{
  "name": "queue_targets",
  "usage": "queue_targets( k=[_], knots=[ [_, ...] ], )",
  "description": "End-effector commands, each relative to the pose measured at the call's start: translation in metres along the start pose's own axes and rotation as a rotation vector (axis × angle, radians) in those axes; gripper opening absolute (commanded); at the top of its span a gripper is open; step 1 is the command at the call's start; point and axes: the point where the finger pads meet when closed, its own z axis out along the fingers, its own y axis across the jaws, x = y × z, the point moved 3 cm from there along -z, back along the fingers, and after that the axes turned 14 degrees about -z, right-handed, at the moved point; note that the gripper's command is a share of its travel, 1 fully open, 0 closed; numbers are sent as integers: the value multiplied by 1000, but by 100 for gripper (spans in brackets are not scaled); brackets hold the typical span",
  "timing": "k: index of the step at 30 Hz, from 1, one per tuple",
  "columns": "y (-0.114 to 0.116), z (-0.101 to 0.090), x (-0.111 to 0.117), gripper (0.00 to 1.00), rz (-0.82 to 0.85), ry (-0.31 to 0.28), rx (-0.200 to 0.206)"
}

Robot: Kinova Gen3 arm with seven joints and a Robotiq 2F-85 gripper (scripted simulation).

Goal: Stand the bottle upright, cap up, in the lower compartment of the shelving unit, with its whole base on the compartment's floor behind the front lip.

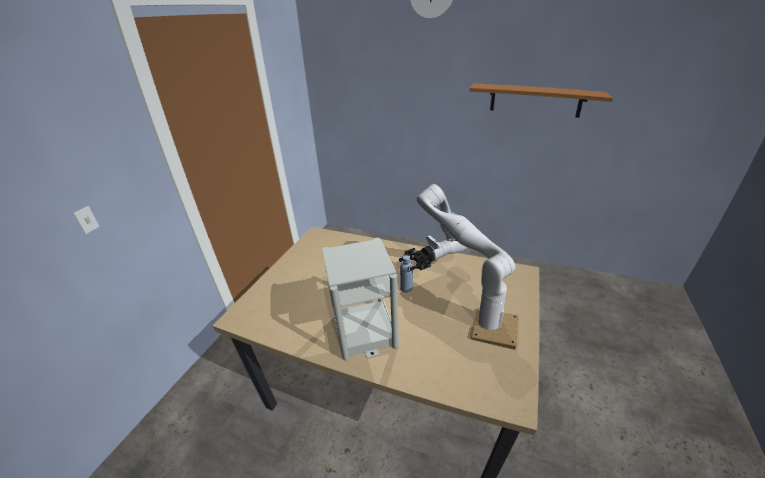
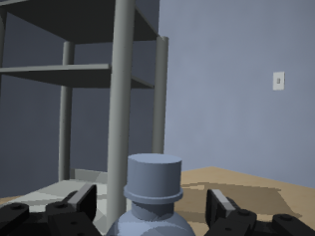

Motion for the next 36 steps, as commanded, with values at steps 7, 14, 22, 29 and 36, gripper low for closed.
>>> queue_targets(
  k=[7,14,22,29,36],
  knots=[
    [-6,-1,-29,81,-5,-10,-3],
    [-9,-1,-39,81,-5,-10,-3],
    [-11,-1,-51,81,-5,-10,-3],
    [-13,-1,-55,81,-5,-10,-3],
    [-13,-1,-59,81,-5,-10,-3]
  ],
)
